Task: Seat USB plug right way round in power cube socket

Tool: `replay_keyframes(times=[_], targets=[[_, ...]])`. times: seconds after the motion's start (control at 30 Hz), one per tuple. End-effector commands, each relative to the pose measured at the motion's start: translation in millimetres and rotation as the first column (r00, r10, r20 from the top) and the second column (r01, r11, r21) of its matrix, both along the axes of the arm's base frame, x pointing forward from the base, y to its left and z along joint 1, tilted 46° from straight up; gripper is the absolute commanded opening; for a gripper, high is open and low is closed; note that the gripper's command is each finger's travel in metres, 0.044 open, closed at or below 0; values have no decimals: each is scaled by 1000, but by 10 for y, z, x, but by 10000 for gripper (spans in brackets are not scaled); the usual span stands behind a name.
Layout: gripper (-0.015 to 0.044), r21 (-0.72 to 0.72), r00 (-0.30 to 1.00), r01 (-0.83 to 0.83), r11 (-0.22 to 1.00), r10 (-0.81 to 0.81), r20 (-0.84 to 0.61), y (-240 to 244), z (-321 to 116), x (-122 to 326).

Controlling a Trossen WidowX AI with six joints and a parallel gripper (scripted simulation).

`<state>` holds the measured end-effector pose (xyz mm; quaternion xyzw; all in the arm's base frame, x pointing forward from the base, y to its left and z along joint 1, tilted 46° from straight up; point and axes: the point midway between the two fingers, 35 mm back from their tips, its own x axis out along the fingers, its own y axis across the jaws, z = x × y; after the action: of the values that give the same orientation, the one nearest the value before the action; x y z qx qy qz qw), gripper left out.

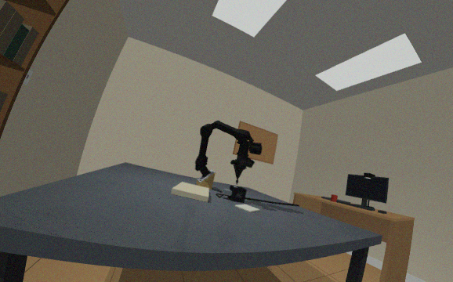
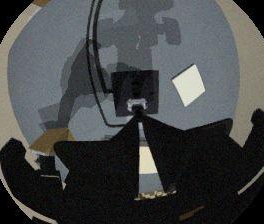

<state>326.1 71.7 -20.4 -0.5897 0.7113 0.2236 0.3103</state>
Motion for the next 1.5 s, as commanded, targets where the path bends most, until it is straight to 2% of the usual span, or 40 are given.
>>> replay_keyframes(times=[0.0,1.47], targets=[[0,-6,1000,4,1000,-4,6,-18,-3,2],[0,-16,999,28,999,-28,27,-75,-22,-1]])
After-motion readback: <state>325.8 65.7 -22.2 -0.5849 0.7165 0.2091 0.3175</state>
